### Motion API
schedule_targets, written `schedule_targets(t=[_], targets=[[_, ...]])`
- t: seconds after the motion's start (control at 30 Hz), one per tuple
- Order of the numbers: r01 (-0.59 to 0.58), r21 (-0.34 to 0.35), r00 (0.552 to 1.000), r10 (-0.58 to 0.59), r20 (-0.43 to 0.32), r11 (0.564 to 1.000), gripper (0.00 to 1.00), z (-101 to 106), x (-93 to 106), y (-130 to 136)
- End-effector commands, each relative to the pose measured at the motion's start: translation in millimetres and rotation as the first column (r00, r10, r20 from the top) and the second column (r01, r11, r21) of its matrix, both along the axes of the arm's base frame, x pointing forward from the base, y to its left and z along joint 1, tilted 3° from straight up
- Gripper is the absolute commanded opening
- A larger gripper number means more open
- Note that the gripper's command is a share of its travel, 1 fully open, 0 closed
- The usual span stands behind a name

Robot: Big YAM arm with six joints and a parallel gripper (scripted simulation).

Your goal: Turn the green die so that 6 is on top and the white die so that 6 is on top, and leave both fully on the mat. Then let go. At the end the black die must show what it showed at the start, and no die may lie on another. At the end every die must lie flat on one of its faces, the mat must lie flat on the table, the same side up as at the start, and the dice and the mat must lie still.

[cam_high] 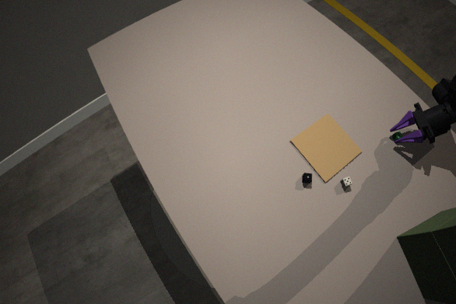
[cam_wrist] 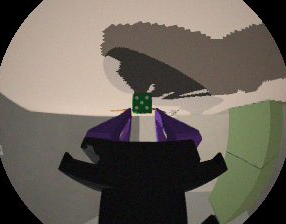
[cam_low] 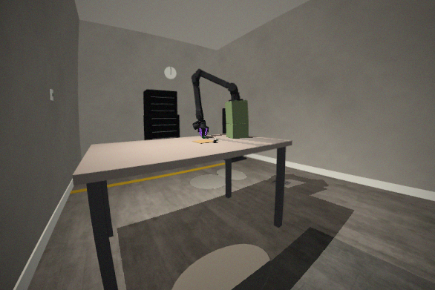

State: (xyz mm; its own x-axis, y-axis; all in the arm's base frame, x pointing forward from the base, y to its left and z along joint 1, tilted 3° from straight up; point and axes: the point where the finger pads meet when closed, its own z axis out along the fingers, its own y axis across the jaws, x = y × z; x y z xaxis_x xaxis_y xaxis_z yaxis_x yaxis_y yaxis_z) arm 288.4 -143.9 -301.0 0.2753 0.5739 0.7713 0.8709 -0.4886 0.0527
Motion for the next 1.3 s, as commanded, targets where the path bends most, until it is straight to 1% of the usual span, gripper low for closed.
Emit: schedule_targets(t=[0.0, 0.43, 0.5, 0.53, 0.57, 0.63, 0.67, 1.1, 1.2, 1.23, 1.27], targets=[[-0.006, 0.003, 1.0, 0.006, -0.005, 1.0, 0.33, -5, -1.1, 5], [-0.006, 0.003, 1.0, 0.006, -0.005, 1.0, 0.33, -5, -1.2, 5], [-0.005, 0.008, 1.0, 0.005, -0.008, 1.0, 0.33, -4, -3.9, 4], [-0.001, 0.011, 1.0, 0.001, -0.009, 1.0, 0.33, -1, -5.7, 1], [0.002, -0.002, 1.0, -0.002, 0.0, 1.0, 0.33, 4, -2.8, -6], [0.002, -0.002, 1.0, -0.002, 0.0, 1.0, 0.33, 4, -2.8, -6], [0.002, -0.017, 1.0, -0.002, 0.013, 1.0, 0.33, 10, 1.7, -13], [0.002, -0.021, 1.0, -0.002, 0.014, 1.0, 0.33, 37, -15.0, -43], [0.002, -0.019, 1.0, -0.002, 0.013, 1.0, 0.33, 38, -16.3, -43], [-0.013, 0.018, 1.0, 0.013, -0.012, 1.0, 0.33, 28, -24.5, -24], [-0.012, 0.019, 1.0, 0.012, -0.012, 1.0, 0.33, 29, -25.2, -24]])
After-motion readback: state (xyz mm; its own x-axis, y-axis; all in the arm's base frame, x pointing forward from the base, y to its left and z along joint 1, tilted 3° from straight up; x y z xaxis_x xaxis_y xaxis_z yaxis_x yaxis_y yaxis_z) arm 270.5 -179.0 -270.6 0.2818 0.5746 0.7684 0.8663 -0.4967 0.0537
